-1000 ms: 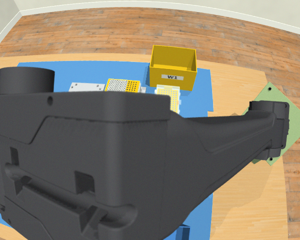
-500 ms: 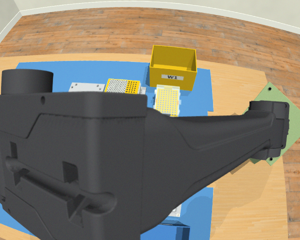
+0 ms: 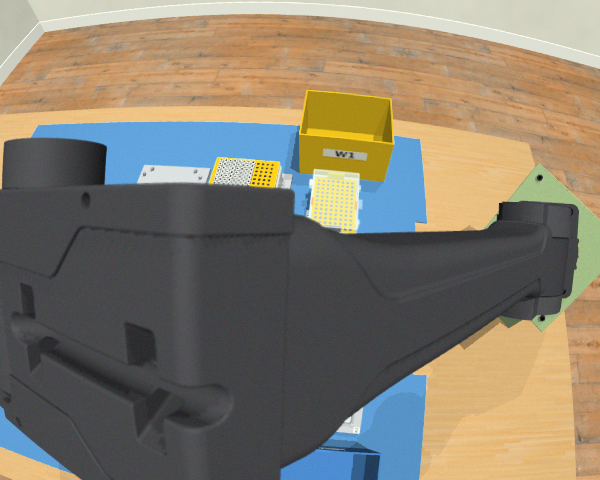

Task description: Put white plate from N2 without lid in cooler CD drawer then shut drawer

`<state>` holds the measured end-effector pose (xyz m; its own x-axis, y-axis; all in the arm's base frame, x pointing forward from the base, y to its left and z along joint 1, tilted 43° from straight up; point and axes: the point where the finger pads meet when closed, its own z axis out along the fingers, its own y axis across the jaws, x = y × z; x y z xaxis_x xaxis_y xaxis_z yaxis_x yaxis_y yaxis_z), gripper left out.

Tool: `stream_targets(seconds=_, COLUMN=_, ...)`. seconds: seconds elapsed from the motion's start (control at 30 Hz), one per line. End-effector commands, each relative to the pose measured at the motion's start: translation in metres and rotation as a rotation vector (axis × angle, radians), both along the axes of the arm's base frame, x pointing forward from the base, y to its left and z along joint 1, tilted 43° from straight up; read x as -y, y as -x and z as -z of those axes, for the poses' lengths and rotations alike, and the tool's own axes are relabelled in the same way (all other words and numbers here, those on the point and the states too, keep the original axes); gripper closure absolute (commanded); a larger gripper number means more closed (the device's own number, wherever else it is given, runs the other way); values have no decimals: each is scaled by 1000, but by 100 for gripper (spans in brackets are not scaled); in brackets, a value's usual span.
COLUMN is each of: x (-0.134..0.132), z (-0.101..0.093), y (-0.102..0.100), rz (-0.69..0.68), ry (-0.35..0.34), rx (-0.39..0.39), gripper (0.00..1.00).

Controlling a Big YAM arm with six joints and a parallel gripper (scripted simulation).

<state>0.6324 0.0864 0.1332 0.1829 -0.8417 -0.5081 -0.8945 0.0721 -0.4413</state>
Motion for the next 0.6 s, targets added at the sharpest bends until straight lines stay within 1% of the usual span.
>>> stream_targets(seconds=0.0, x=15, z=-22, y=-26, rz=14, ry=8, rx=74, gripper=100)
stream_targets(seconds=0.57, x=14, z=-24, y=-25, rz=13, ry=8, rx=78, gripper=100)
